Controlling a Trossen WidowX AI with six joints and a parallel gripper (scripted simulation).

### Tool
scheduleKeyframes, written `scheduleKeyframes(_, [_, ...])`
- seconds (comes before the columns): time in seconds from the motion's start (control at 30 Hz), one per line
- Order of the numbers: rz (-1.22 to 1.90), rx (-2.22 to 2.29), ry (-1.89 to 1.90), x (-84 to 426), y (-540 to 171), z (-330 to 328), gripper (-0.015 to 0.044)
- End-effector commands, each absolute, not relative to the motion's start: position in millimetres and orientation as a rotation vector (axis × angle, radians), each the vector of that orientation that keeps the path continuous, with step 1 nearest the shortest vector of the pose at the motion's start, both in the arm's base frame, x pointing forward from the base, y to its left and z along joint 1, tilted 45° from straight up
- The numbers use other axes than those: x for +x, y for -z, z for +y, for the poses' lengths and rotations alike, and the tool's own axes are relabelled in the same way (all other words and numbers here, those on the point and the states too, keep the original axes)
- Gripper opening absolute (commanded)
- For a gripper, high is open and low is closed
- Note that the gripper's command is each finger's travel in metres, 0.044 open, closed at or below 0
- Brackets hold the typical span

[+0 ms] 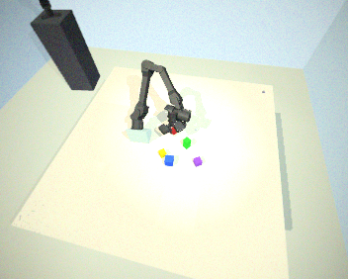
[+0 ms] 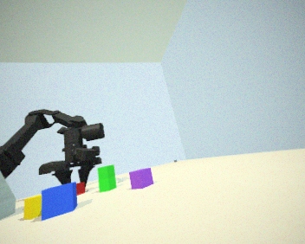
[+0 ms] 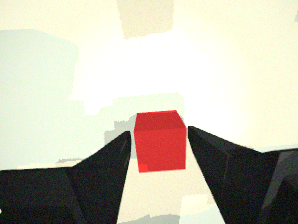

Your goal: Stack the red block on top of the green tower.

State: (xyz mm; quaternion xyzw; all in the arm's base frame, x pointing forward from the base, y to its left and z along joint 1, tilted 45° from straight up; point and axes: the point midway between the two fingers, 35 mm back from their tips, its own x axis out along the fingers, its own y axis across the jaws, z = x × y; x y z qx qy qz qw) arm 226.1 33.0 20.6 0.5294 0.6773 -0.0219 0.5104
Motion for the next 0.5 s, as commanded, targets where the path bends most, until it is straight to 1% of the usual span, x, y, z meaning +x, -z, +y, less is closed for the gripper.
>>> scheduleKeyframes(0.0, [1.631,1.282,0.055,226.2,-21.0,33.3,0.0151])
scheduleKeyframes(0.23, [1.631,1.282,0.055,226.2,-21.0,33.3,0.0105])
scheduleKeyframes(0.37, [1.631,1.281,0.056,226.0,-26.1,27.8,0.0000])
scheduleKeyframes(0.47, [1.631,1.281,0.057,225.3,-34.2,19.3,0.0000])
